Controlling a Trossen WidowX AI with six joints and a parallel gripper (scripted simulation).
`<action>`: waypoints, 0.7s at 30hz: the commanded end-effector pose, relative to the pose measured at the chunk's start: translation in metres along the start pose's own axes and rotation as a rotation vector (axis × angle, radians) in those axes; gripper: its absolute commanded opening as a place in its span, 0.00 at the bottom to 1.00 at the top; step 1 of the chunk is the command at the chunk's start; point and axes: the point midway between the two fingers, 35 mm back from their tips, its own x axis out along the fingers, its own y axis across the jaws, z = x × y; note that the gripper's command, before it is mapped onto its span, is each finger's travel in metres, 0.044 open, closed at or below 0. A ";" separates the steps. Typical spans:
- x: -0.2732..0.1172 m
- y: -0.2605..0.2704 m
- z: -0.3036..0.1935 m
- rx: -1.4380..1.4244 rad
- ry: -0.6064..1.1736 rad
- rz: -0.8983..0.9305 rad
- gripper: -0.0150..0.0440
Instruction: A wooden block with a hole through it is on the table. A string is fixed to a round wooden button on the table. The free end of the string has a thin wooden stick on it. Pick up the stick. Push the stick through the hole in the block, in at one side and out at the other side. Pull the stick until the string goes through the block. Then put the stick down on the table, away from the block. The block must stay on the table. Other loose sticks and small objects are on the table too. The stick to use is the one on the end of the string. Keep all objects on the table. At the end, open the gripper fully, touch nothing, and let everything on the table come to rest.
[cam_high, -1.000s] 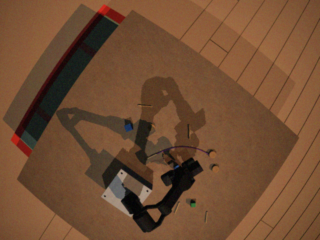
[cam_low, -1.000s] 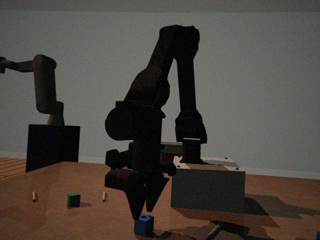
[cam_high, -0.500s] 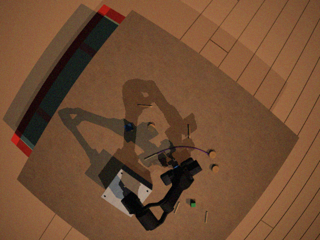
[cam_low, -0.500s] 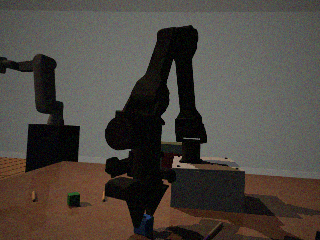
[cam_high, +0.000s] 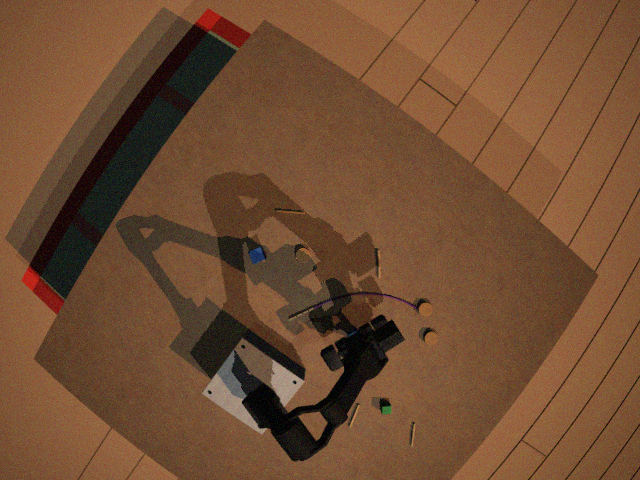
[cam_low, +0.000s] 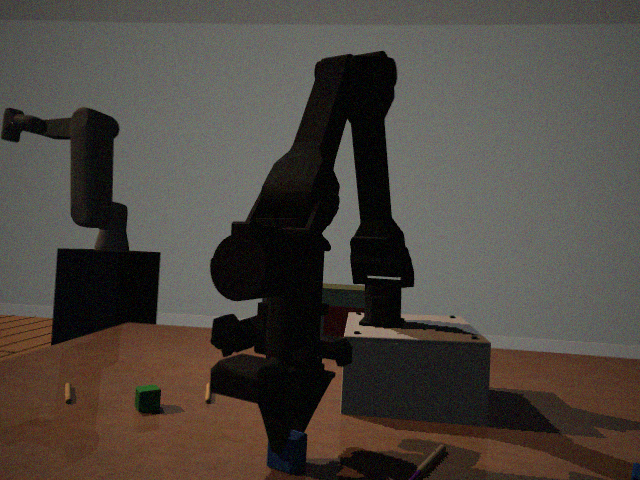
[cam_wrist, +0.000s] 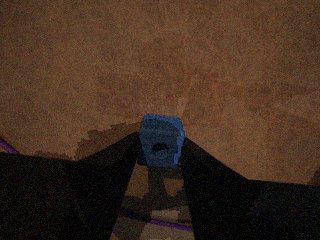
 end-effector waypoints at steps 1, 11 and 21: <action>-0.001 0.000 0.000 0.000 0.000 0.001 0.25; -0.007 0.000 0.000 0.000 0.000 0.000 0.25; -0.013 0.000 0.000 0.000 0.000 0.000 0.25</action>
